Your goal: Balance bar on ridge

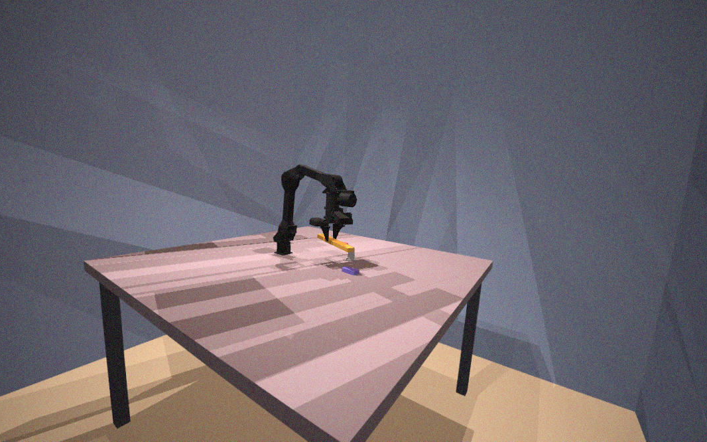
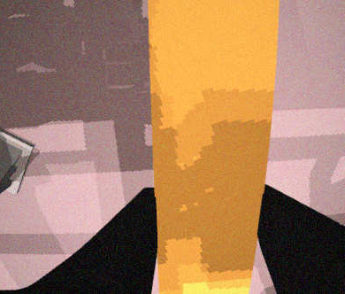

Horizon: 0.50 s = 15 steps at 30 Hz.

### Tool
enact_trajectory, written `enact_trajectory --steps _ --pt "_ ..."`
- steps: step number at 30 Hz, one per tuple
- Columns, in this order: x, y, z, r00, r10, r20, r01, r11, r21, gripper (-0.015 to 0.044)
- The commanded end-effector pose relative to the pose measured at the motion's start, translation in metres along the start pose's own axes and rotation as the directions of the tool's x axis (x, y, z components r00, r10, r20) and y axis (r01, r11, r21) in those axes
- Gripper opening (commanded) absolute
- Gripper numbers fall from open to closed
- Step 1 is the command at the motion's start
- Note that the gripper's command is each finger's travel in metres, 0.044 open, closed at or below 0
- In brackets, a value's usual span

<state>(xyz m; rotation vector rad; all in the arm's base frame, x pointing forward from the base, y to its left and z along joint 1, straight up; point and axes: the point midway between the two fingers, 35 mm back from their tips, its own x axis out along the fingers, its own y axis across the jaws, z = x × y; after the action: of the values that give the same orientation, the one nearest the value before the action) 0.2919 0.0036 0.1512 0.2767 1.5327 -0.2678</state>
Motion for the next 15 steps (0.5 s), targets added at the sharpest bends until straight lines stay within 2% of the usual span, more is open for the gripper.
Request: enact_trajectory --steps 1,15 --pt "-0.002 0.016 -0.002 1.0 0.002 0.006 -0.002 0.998 0.058 0.0" --pt "-0.002 0.066 -0.018 1.0 0.006 0.004 -0.007 0.972 0.234 0.0"
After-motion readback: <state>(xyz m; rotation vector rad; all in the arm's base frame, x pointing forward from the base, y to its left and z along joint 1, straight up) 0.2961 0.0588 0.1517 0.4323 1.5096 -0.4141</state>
